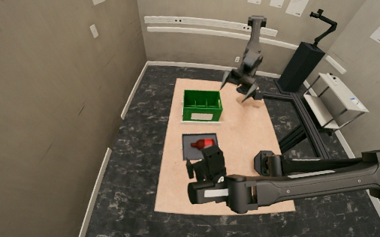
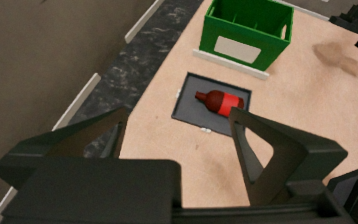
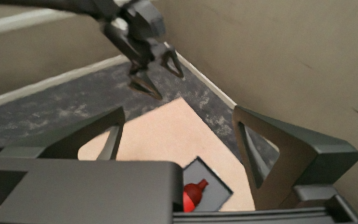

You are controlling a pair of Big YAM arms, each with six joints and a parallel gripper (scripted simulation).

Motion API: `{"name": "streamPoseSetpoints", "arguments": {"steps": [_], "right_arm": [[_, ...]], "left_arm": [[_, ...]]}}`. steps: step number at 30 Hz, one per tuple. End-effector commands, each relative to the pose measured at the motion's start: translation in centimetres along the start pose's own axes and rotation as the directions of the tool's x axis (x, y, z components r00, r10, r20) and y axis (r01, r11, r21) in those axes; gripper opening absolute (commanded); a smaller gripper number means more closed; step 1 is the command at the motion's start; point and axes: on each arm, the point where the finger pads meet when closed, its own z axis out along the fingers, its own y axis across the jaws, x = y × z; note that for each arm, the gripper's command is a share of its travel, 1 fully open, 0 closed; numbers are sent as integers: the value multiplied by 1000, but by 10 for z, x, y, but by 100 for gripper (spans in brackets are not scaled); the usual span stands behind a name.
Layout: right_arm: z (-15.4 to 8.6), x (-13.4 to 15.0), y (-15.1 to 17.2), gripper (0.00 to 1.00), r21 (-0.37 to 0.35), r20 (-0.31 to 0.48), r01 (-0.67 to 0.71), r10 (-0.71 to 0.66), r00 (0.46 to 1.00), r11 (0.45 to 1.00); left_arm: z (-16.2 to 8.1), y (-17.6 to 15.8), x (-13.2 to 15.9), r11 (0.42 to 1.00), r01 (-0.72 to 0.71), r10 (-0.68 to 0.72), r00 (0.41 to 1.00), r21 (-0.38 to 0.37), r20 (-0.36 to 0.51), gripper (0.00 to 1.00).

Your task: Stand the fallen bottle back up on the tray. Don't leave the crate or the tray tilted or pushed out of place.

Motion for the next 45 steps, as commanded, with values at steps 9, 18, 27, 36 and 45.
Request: {"name": "streamPoseSetpoints", "arguments": {"steps": [9, 18, 27, 36, 45], "right_arm": [[-16, 4, 3, 100, -36, 23, -37, 38, 999, 999], [-15, 22, 21, 100, 36, -203, -238, 240, 949, 971], [-41, 41, 20, 100, 250, -399, -274, 356, 845, 929], [-69, 45, 6, 100, 410, -477, -203, 399, 783, 889], [-73, 41, 7, 100, 409, -490, -161, 365, 792, 898]], "left_arm": [[14, -13, -2, 996, 84, -84, 996, -30, 4, 100], [115, -66, 34, 925, 317, -338, 938, -209, -73, 100], [180, -106, 62, 848, 382, -452, 884, -368, -123, 100], [233, -118, 61, 765, 403, -521, 846, -502, -114, 100], [253, -132, 74, 757, 362, -517, 841, -545, -159, 100]]}}
